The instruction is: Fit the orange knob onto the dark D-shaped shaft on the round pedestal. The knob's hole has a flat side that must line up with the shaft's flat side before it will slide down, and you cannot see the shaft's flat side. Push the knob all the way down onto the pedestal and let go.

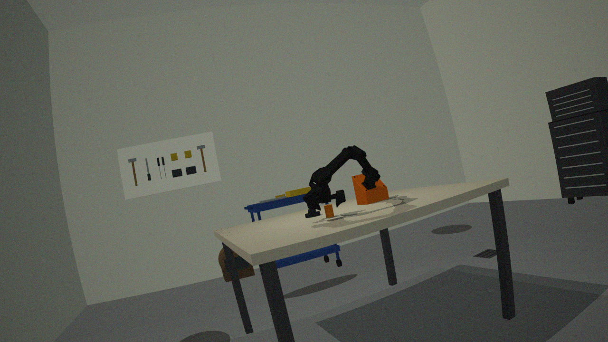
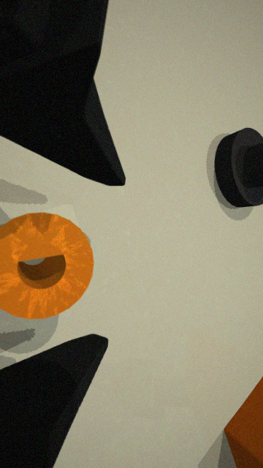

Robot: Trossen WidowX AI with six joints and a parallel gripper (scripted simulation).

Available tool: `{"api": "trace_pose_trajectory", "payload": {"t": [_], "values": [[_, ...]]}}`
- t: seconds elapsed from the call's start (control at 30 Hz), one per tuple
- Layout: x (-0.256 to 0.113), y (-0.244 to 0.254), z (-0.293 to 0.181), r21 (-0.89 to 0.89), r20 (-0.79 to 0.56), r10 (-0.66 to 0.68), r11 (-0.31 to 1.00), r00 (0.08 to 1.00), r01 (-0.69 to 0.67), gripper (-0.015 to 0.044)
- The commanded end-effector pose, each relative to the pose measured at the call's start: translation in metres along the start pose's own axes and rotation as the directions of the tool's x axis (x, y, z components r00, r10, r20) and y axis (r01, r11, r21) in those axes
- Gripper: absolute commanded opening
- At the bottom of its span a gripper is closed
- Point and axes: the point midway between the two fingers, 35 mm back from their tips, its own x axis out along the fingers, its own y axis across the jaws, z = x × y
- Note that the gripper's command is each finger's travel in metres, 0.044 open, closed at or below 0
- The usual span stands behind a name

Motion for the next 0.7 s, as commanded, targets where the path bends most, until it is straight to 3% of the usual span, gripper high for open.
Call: {"api": "trace_pose_trajectory", "payload": {"t": [0.0, 0.17, 0.33, 0.67], "values": [[0.000, -0.001, -0.001, -0.004, -0.003, -0.003, 1.000, 1.000, 0.003, 0.0440], [-0.007, 0.000, 0.008, -0.004, -0.014, 0.011, 1.000, 1.000, -0.012, 0.0440], [-0.047, -0.002, 0.063, 0.001, -0.069, 0.109, 0.994, 0.992, -0.109, 0.0440], [-0.048, -0.003, 0.065, 0.004, -0.087, 0.107, 0.994, 0.990, -0.107, 0.0440]]}}
